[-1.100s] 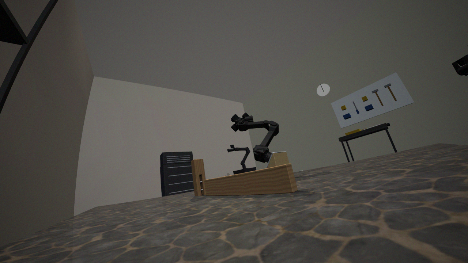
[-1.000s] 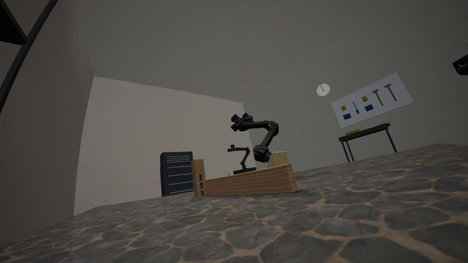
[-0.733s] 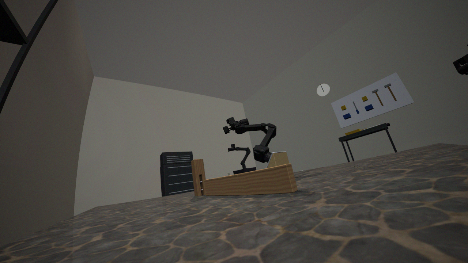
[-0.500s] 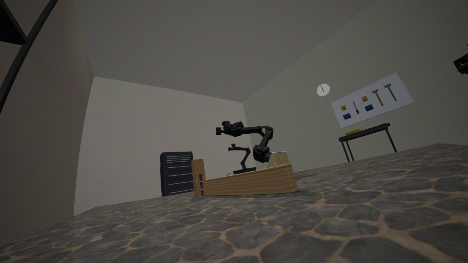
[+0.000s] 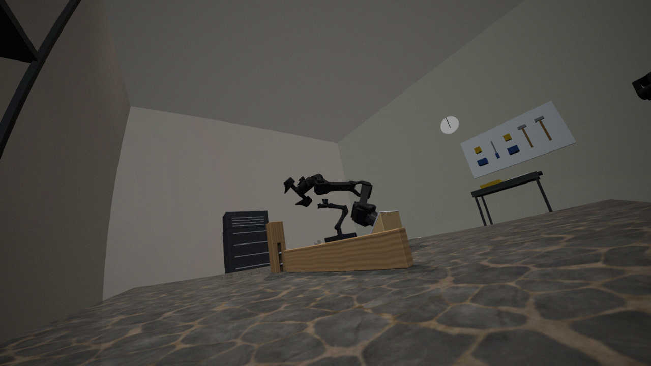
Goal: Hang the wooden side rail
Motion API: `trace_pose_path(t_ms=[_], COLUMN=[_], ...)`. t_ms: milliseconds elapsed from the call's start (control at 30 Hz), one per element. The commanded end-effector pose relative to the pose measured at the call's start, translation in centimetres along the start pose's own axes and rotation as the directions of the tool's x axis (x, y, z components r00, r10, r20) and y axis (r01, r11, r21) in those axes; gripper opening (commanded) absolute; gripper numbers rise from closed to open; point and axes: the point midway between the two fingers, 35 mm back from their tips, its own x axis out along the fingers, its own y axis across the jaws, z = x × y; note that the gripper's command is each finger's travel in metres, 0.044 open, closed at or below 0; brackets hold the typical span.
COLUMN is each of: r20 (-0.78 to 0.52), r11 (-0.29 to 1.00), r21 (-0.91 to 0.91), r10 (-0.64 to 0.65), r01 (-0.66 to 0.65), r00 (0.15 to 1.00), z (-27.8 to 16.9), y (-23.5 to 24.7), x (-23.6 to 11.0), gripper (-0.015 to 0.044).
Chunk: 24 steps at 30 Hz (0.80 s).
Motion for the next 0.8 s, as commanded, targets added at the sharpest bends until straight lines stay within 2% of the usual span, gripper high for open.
trace_pose_path(t_ms=[0, 267, 500, 767], r20=[-0.187, -0.362, -0.558, -0.694], r11=[0.967, 0.855, 0.615, 0.326], r21=[0.255, 0.493, 0.664, 0.682], r10=[0.019, 0.033, 0.030, 0.003], r01=[0.030, 0.161, 0.425, 0.655], r00=[0.982, 0.932, 0.829, 0.720], z=[-6.8, -13.1, -20.6, -26.1], y=[1.3, 2.6, 3.5, 3.2], x=[-1.2, -3.6, -8.8, -14.9], gripper=[0.0440, 0.0440, 0.0440, 0.0440])
